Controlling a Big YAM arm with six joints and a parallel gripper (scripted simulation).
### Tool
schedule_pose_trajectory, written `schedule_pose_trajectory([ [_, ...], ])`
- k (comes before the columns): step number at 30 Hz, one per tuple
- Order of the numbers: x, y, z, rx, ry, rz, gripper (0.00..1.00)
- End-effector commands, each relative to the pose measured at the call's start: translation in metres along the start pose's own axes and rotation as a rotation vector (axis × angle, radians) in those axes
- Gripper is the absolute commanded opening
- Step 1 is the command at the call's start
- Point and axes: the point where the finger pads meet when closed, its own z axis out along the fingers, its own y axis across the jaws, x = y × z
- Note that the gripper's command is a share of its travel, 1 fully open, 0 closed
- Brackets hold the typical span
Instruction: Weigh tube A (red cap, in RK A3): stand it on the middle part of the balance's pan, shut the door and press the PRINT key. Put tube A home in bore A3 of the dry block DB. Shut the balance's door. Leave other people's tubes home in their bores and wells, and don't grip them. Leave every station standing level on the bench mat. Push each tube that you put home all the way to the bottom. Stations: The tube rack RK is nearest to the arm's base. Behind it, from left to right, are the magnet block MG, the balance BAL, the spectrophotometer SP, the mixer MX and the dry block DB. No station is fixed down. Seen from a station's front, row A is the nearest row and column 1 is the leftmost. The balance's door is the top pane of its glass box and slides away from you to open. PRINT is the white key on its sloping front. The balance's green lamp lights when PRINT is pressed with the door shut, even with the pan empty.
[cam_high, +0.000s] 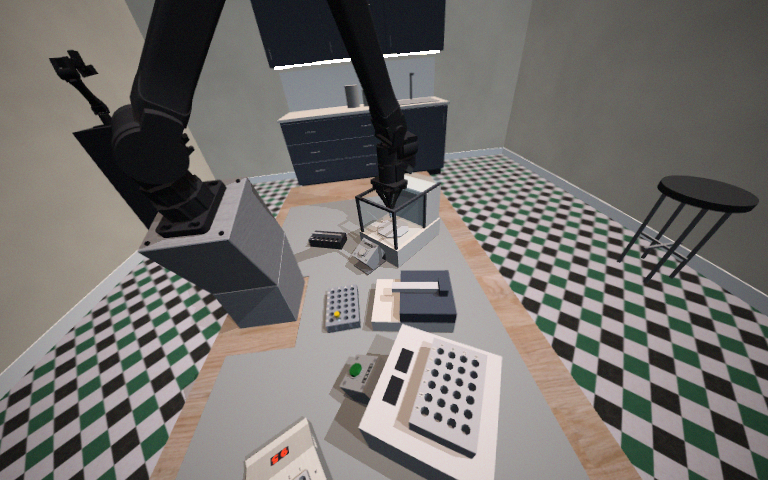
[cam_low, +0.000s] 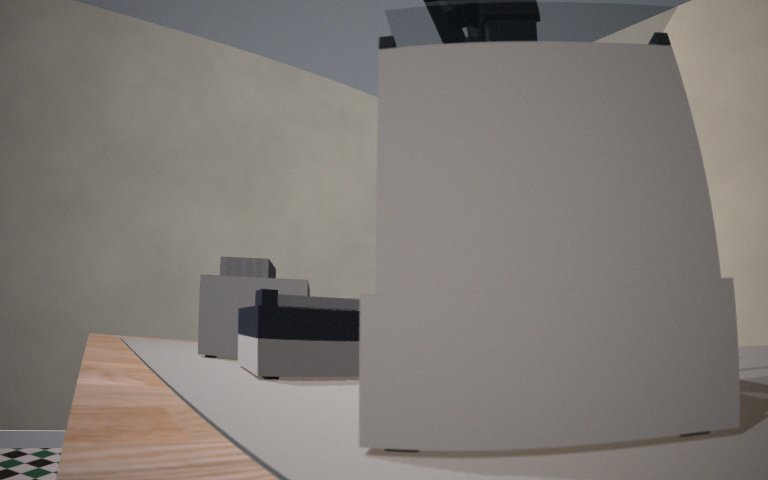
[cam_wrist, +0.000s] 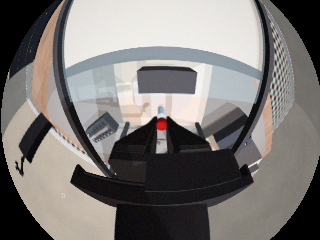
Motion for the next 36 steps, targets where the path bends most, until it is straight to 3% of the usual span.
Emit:
schedule_pose_trajectory([
  [1, -0.023, -0.01, 0.003, 0.004, -0.04, 0.014, 0.09],
  [13, -0.022, -0.01, 0.023, 0.005, -0.039, 0.013, 0.09],
  [16, -0.028, -0.011, 0.015, 0.009, -0.057, 0.013, 0.09],
  [18, -0.022, -0.01, 0.029, 0.005, -0.038, 0.014, 0.09],
  [23, -0.021, -0.01, 0.037, 0.005, -0.037, 0.014, 0.09],
  [26, -0.02, -0.007, 0.037, 0.005, -0.033, 0.005, 0.09],
  [29, -0.029, -0.011, 0.024, 0.009, -0.061, 0.015, 0.09],
  [36, -0.019, -0.009, 0.032, 0.006, -0.041, 0.011, 0.09],
])
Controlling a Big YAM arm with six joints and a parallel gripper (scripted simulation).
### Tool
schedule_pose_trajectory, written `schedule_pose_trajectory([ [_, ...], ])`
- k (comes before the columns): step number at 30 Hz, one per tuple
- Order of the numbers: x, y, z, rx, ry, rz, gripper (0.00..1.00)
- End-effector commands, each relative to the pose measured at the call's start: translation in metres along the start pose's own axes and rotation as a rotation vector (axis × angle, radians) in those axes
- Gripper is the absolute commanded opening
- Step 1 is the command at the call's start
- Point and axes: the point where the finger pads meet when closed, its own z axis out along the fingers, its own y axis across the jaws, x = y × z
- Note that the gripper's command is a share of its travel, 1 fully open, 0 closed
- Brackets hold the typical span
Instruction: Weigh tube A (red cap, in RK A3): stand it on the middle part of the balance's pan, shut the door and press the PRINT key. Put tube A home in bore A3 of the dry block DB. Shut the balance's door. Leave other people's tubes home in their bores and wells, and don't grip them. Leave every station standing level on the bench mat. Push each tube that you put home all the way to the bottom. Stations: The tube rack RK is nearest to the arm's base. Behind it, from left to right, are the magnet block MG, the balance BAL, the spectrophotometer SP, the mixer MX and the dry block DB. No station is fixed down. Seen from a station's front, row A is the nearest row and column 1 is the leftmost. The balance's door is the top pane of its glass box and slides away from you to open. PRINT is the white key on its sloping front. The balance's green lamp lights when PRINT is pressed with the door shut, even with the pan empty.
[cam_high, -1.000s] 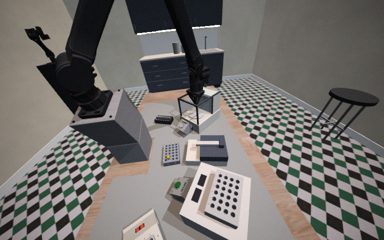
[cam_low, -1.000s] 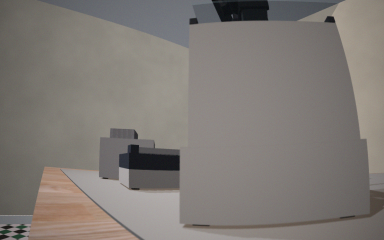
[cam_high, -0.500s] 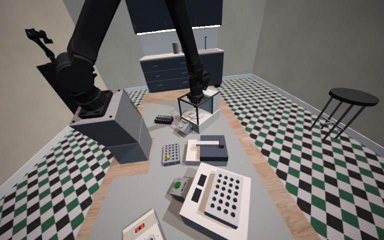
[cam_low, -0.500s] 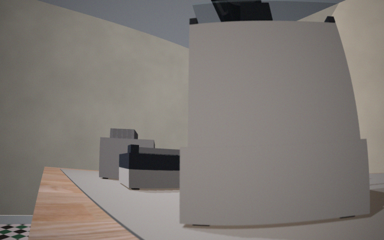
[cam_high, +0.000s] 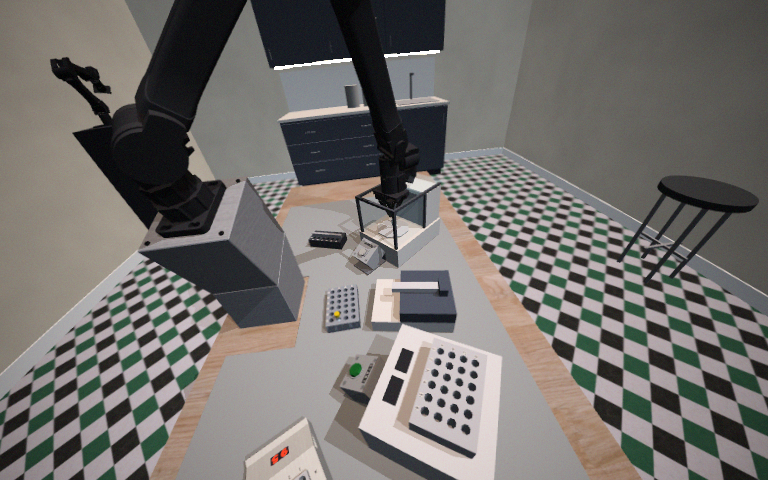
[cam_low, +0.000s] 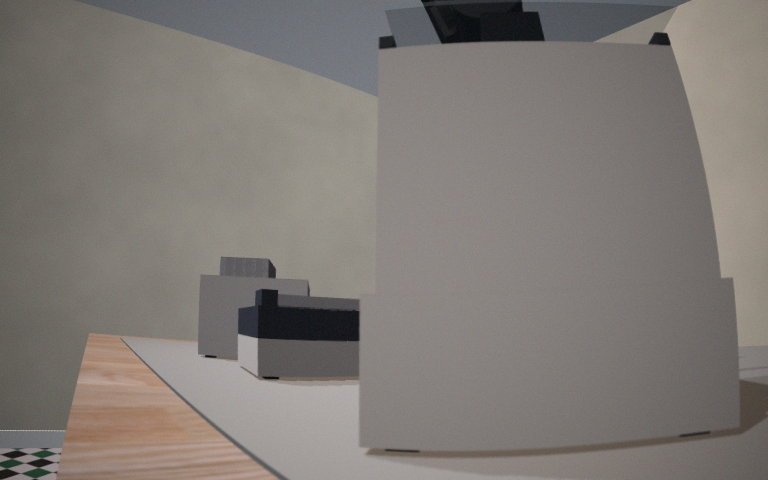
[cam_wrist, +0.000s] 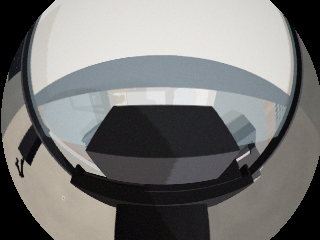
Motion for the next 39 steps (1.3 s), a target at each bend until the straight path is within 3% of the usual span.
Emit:
schedule_pose_trajectory([
  [1, -0.012, -0.007, -0.002, 0.004, -0.027, 0.007, 0.09],
  [11, 0.003, -0.004, 0.008, -0.001, 0.0, 0.001, 0.09],
  [39, 0.001, -0.005, 0.005, 0.0, -0.003, 0.003, 0.09],
])
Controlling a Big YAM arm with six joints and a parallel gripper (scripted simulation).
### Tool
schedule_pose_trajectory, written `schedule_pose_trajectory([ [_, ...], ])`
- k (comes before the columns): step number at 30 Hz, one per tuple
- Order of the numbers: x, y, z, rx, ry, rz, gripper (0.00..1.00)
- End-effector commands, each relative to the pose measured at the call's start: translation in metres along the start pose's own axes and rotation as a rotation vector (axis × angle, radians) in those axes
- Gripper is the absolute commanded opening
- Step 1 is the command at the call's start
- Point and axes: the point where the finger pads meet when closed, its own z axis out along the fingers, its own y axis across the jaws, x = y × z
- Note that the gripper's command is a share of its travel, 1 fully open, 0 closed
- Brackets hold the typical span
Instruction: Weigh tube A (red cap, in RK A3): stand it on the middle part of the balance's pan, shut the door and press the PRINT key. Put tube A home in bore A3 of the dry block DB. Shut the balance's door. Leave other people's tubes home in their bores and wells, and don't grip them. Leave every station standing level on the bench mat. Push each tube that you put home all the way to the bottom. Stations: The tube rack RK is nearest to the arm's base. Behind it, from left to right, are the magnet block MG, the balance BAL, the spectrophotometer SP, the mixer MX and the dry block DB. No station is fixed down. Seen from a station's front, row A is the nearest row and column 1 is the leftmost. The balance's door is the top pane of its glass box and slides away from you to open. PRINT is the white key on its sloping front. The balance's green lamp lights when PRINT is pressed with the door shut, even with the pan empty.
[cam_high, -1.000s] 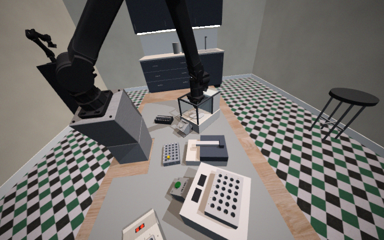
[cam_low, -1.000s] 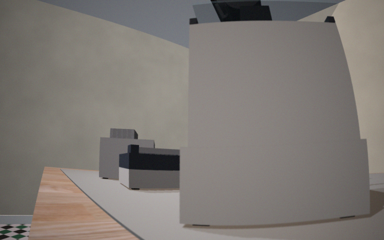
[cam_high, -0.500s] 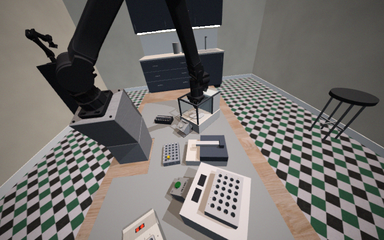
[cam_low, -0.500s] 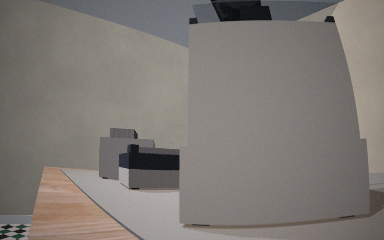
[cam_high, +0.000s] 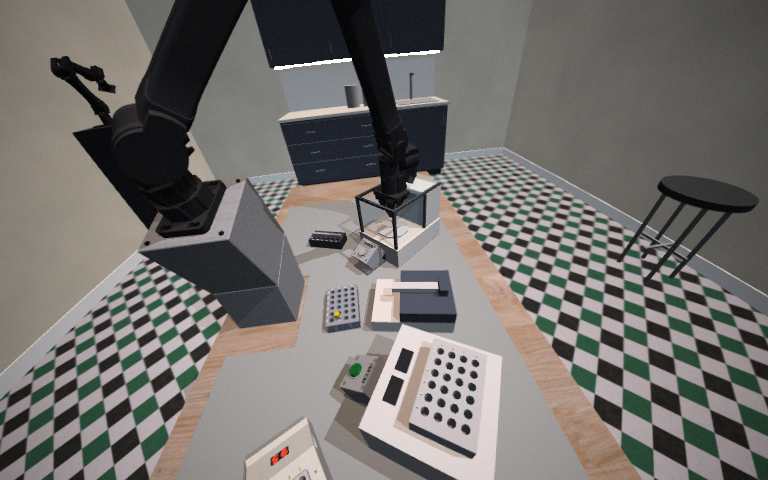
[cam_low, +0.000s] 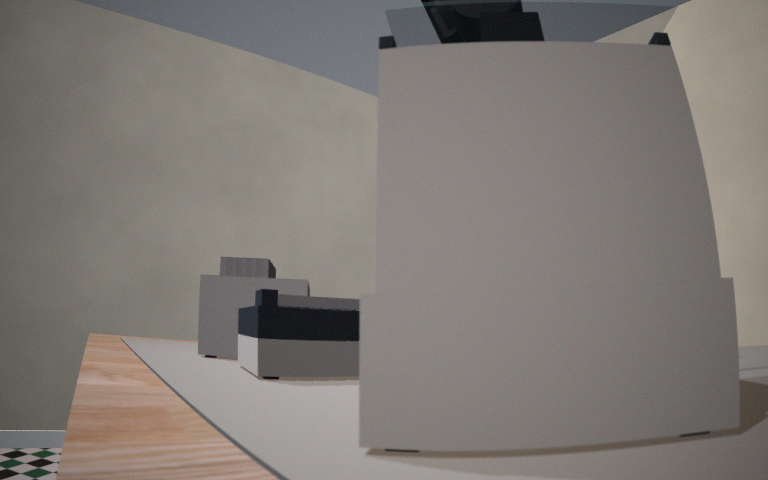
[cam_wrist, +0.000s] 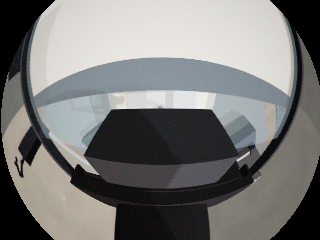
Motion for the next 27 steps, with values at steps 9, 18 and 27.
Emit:
schedule_pose_trajectory([
  [9, 0.002, -0.004, 0.004, 0.0, 0.002, 0.002, 0.09],
  [18, -0.001, -0.005, 0.011, 0.0, -0.002, 0.004, 0.09],
  [27, -0.009, -0.003, 0.0, 0.004, -0.018, 0.004, 0.09],
])
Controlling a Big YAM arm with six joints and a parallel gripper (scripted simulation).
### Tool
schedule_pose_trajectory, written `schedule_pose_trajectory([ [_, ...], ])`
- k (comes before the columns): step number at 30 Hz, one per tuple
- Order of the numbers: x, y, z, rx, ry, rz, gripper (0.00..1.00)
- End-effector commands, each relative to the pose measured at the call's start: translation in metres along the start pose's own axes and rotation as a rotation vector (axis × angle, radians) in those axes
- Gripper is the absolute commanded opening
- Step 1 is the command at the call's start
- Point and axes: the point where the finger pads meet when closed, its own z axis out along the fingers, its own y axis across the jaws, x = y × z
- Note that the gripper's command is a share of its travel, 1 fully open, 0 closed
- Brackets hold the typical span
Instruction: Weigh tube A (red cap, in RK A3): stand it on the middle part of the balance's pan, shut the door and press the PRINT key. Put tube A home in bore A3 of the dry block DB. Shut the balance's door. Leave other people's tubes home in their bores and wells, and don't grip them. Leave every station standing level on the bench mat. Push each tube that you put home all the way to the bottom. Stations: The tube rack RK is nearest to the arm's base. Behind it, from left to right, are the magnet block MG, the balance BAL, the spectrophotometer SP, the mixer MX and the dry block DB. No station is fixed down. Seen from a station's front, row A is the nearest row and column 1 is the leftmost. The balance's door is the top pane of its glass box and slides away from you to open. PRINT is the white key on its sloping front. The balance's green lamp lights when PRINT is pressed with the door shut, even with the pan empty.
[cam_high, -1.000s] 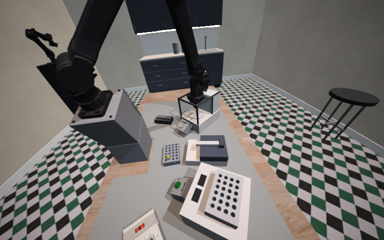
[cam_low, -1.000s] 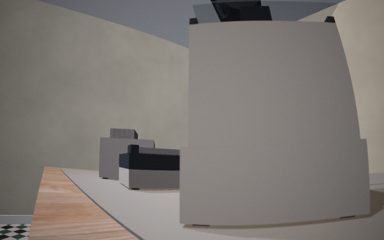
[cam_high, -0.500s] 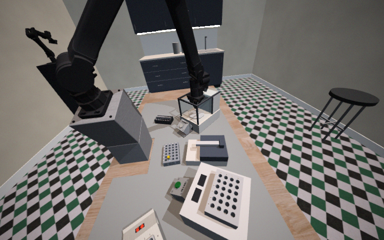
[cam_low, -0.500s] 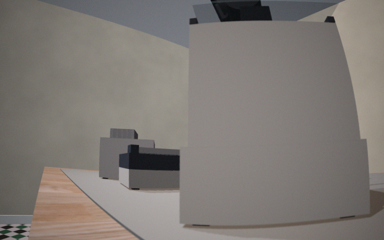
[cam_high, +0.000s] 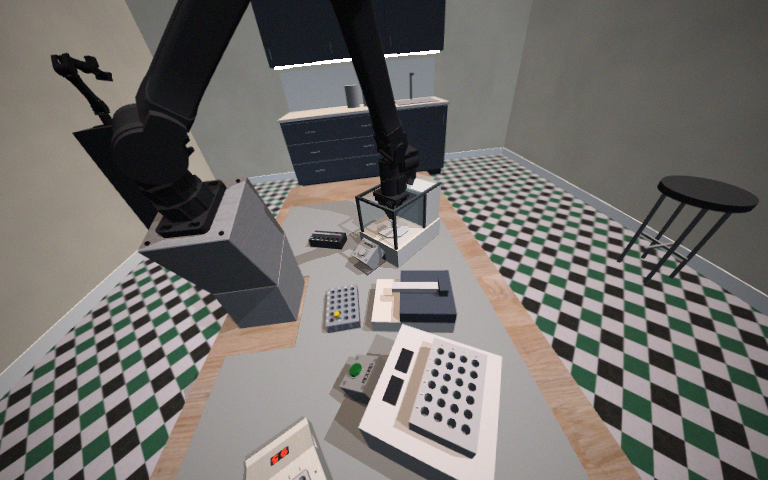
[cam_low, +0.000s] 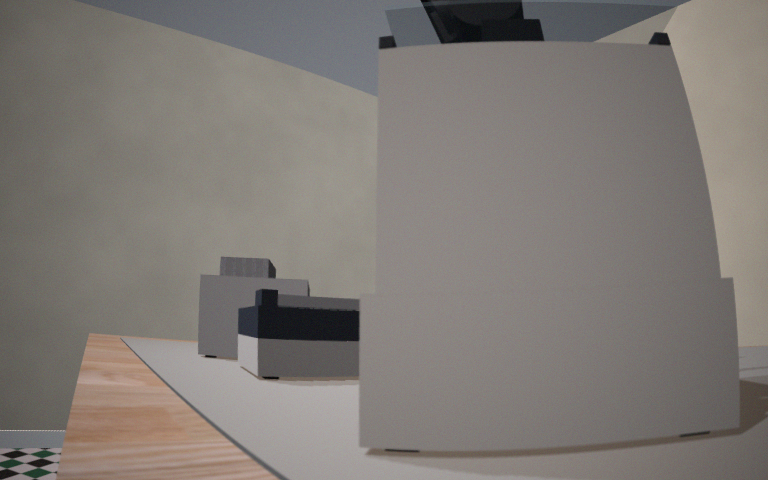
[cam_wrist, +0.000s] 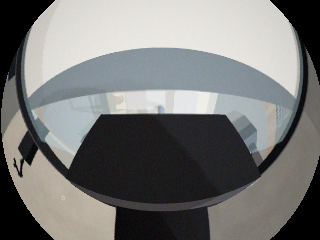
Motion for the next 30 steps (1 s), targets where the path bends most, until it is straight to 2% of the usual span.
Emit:
schedule_pose_trajectory([
  [1, -0.011, -0.003, -0.005, 0.004, -0.022, 0.004, 0.09],
  [5, -0.011, -0.003, -0.005, 0.004, -0.022, 0.004, 0.09],
  [6, -0.014, -0.008, -0.015, 0.006, -0.033, 0.007, 0.36],
  [7, -0.014, -0.008, -0.016, 0.006, -0.031, 0.006, 0.36],
  [8, -0.011, -0.003, -0.007, 0.004, -0.022, 0.004, 0.36],
  [29, -0.011, -0.003, -0.007, 0.004, -0.022, 0.004, 0.36],
  [30, -0.009, -0.004, -0.017, 0.005, -0.022, 0.002, 0.36],
])
